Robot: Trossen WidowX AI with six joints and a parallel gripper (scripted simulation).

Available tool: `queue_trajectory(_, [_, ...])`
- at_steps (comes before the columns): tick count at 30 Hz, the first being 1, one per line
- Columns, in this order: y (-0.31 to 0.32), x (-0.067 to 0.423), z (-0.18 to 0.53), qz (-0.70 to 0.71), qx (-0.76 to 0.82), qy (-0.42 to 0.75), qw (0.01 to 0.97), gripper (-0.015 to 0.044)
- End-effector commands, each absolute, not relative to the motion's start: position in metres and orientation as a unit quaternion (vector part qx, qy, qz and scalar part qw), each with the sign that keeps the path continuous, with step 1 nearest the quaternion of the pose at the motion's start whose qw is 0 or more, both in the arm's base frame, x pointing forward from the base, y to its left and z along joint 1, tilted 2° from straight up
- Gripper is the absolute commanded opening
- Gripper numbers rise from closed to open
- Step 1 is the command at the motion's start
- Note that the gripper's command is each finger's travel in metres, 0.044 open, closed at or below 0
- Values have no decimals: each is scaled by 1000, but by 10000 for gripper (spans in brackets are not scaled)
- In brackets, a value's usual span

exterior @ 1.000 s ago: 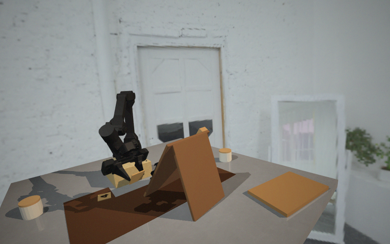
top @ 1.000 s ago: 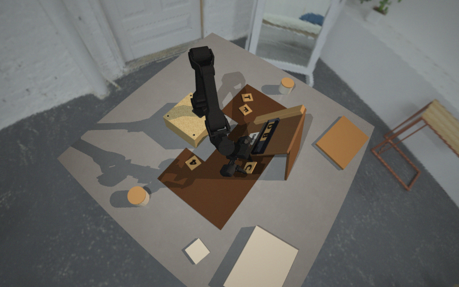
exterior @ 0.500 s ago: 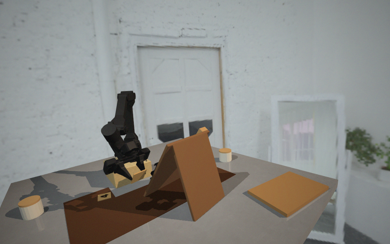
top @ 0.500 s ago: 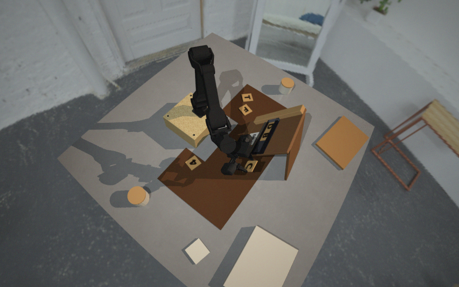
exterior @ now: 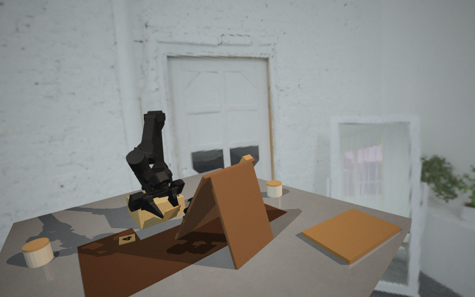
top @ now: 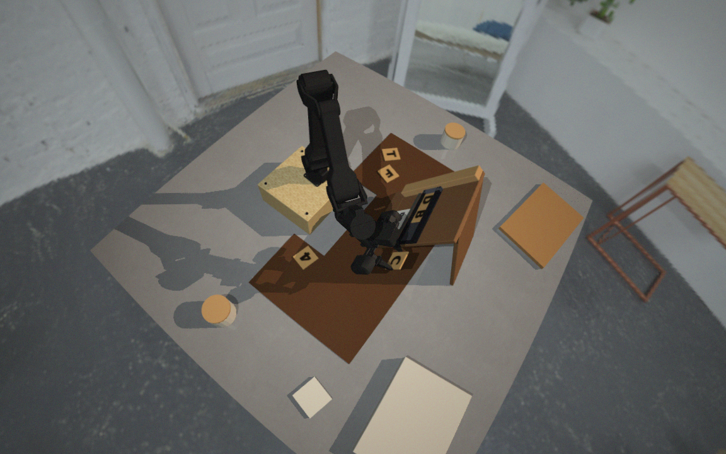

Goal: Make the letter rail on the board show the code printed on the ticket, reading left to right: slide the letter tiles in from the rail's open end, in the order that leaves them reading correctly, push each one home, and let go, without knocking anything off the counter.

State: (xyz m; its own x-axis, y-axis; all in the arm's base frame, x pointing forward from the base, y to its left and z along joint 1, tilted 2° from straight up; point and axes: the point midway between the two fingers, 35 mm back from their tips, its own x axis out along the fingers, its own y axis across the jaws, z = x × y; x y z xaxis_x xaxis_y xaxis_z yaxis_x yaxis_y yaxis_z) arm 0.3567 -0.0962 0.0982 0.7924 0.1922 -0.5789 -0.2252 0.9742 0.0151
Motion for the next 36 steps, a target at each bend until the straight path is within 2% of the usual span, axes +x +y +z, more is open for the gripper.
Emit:
queue_trajectory(1, [-93,356,97,110,-25,304,946,0])
queue_trajectory(36, [-76,352,98,110,-24,304,946,0])
